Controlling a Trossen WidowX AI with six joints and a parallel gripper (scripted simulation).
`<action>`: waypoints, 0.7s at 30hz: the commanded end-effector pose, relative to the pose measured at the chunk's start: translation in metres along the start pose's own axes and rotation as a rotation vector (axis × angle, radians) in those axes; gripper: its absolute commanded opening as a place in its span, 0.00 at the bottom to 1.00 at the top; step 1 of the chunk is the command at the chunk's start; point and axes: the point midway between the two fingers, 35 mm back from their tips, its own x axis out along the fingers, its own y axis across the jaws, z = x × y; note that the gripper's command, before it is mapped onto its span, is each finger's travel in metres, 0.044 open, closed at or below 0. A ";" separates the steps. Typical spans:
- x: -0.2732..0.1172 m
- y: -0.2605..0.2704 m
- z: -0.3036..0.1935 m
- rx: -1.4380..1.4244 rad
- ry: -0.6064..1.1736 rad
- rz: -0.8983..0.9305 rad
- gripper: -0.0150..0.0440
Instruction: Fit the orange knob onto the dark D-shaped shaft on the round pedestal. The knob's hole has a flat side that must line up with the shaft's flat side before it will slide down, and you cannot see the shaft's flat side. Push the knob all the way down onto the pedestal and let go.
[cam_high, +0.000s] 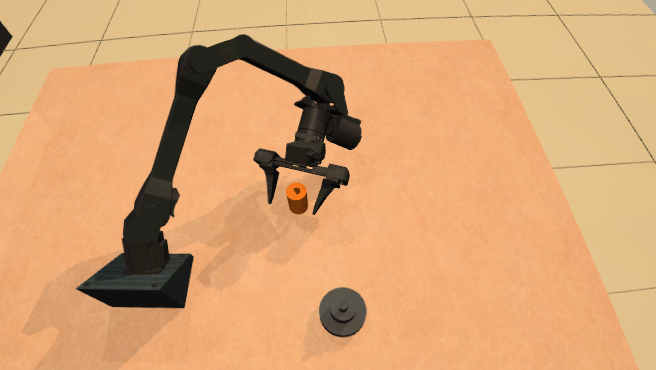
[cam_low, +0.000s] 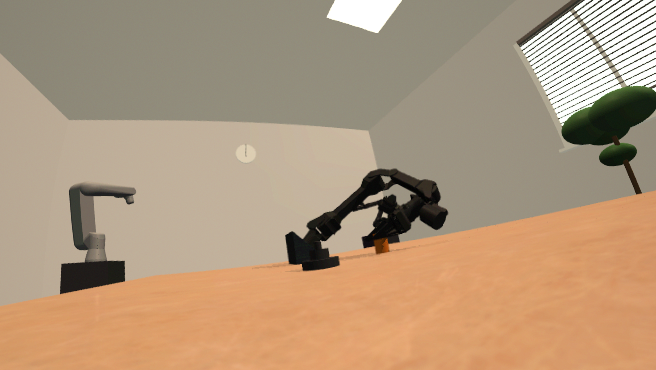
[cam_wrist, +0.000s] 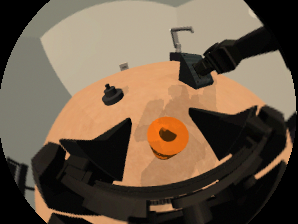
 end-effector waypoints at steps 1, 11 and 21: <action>0.000 0.000 0.001 0.000 0.011 -0.009 1.00; -0.013 -0.004 0.053 -0.007 0.729 -0.185 1.00; -0.040 0.001 0.091 0.020 1.159 -0.007 1.00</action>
